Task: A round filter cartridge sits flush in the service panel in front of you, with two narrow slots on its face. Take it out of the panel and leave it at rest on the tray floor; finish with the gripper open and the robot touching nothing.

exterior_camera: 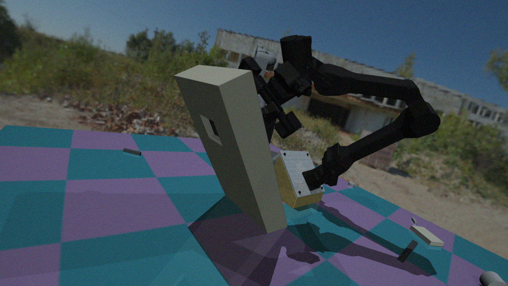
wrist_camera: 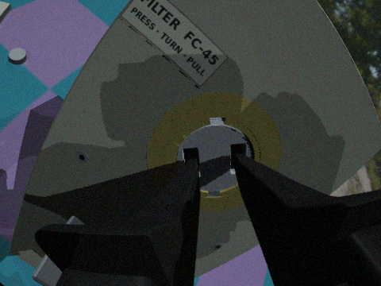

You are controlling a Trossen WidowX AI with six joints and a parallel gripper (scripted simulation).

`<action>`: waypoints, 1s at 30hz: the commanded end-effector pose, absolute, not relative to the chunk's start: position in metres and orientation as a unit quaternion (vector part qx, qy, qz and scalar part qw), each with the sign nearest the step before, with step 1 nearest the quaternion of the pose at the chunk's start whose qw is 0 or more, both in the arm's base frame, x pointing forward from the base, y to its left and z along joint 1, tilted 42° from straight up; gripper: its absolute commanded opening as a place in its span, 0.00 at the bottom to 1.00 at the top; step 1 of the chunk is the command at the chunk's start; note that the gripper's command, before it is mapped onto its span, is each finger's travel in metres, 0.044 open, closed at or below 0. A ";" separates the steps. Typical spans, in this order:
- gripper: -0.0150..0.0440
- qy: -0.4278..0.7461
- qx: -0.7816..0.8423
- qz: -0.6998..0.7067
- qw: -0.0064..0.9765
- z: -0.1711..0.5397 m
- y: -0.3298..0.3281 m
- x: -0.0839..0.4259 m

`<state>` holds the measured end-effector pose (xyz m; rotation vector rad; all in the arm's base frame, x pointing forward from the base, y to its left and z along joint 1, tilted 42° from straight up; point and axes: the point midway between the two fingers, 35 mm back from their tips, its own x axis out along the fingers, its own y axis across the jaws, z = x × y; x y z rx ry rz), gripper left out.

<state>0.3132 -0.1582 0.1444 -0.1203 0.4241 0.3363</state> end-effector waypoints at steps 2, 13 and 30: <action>0.43 0.211 -0.056 0.164 0.962 0.143 -0.158 0.313; 0.43 0.211 -0.056 0.164 0.962 0.142 -0.157 0.316; 0.43 0.211 -0.056 0.164 0.962 0.142 -0.157 0.316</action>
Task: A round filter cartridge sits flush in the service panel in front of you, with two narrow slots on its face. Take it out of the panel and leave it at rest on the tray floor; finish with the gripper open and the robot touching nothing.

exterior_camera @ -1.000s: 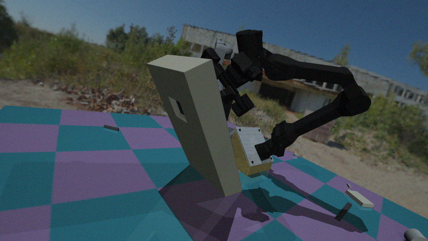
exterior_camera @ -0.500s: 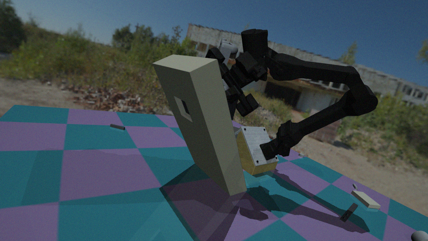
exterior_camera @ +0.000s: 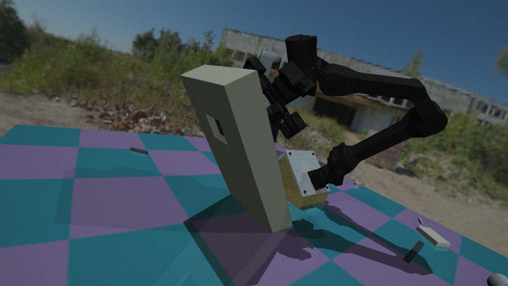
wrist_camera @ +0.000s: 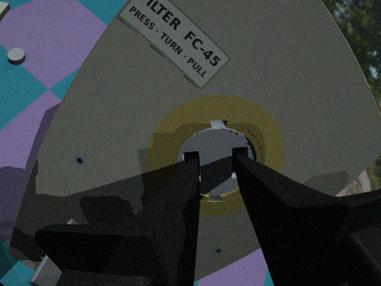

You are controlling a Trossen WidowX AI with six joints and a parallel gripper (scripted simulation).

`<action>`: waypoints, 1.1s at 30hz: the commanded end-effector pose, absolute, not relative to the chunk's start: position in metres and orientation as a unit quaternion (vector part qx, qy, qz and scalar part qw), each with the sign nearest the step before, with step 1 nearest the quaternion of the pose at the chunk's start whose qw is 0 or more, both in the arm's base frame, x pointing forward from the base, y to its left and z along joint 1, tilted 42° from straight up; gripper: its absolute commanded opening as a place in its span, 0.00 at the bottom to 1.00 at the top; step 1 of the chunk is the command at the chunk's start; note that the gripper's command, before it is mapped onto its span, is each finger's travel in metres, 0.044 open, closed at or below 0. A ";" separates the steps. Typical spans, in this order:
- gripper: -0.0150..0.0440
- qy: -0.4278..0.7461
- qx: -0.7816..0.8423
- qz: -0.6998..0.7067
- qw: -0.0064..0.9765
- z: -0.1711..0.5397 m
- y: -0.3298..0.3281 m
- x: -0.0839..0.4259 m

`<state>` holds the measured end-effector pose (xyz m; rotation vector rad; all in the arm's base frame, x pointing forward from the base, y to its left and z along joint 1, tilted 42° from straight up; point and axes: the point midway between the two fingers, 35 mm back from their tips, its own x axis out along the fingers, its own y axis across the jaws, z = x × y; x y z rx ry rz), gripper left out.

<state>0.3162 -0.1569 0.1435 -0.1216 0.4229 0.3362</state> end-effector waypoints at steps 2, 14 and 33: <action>0.43 0.211 -0.056 0.164 0.962 0.142 -0.157 0.316; 0.43 0.211 -0.056 0.164 0.962 0.139 -0.155 0.322; 0.43 0.211 -0.056 0.164 0.962 0.136 -0.153 0.327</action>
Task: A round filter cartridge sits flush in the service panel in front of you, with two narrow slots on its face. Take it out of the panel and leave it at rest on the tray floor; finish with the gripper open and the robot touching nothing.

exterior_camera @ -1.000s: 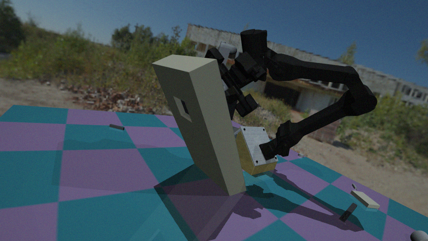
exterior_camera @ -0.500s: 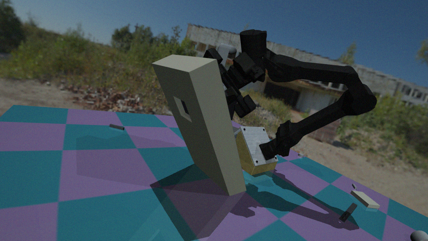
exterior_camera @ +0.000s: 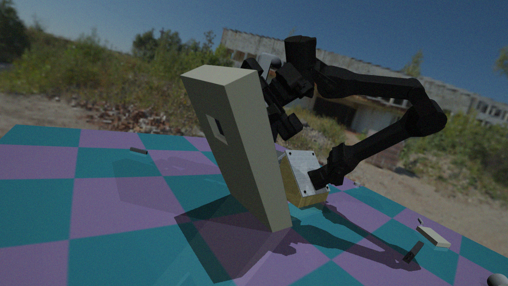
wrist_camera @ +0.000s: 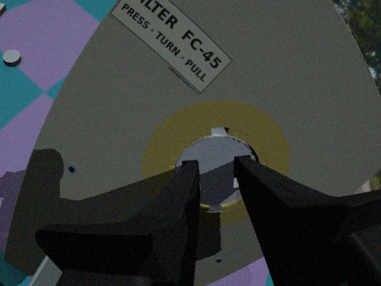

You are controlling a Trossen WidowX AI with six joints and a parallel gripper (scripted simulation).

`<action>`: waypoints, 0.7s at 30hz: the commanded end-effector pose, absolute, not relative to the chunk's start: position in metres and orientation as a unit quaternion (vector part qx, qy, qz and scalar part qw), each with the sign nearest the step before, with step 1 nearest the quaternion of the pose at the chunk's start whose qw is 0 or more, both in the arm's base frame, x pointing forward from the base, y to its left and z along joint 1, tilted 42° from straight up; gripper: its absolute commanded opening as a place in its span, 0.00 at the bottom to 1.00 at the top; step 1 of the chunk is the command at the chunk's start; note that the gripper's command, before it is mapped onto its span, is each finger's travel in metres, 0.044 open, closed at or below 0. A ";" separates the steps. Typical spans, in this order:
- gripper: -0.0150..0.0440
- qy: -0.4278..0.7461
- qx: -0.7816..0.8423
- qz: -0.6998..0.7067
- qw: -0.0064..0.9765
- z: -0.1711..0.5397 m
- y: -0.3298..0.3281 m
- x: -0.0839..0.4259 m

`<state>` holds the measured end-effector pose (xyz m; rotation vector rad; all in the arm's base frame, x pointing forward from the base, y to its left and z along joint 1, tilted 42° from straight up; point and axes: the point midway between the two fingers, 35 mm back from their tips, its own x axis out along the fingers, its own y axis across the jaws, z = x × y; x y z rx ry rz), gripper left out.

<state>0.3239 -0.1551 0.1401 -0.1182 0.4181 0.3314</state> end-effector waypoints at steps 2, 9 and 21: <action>0.43 0.211 -0.056 0.164 0.962 0.136 -0.153 0.327; 0.41 0.206 -0.057 0.163 0.963 0.140 -0.155 0.324; 0.25 0.209 -0.049 0.161 0.963 0.139 -0.155 0.325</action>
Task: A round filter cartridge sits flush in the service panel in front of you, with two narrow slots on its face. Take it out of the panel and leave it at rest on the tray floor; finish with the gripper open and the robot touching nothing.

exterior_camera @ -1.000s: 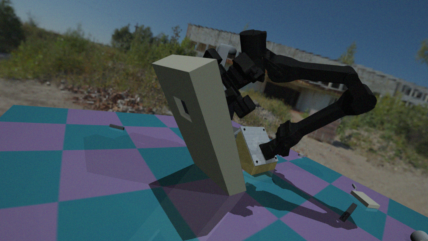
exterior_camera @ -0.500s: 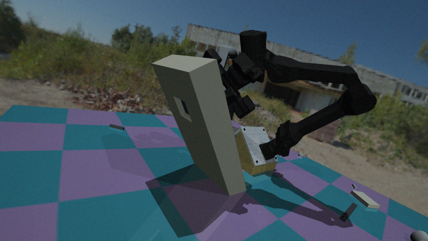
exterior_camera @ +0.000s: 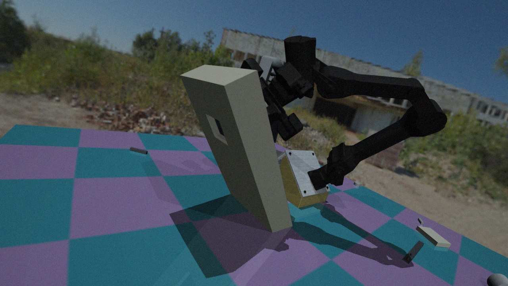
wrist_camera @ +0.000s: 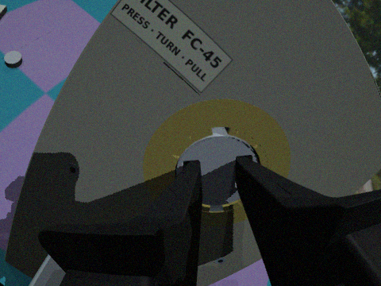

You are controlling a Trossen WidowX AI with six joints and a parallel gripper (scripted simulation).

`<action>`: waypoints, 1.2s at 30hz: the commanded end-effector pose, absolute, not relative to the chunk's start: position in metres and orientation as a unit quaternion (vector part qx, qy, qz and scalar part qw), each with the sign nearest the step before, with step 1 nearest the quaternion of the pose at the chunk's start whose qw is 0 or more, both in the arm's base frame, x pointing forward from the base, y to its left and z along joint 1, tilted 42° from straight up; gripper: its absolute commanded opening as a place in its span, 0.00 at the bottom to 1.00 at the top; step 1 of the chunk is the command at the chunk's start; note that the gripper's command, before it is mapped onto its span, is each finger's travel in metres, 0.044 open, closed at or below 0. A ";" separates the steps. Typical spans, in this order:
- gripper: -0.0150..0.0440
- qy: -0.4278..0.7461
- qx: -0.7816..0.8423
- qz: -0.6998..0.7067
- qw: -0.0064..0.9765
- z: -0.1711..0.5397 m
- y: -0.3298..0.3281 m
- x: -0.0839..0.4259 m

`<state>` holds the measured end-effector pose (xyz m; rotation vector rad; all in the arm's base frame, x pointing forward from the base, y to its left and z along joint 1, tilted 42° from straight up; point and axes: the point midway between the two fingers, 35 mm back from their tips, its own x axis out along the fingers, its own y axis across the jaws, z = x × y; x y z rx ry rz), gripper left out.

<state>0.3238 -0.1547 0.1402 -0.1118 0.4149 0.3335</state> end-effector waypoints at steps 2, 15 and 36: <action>0.25 0.214 -0.025 0.156 0.964 0.138 -0.154 0.326; 0.25 0.245 0.188 0.106 0.945 0.136 -0.153 0.328; 0.25 0.267 0.514 0.011 0.815 0.136 -0.153 0.328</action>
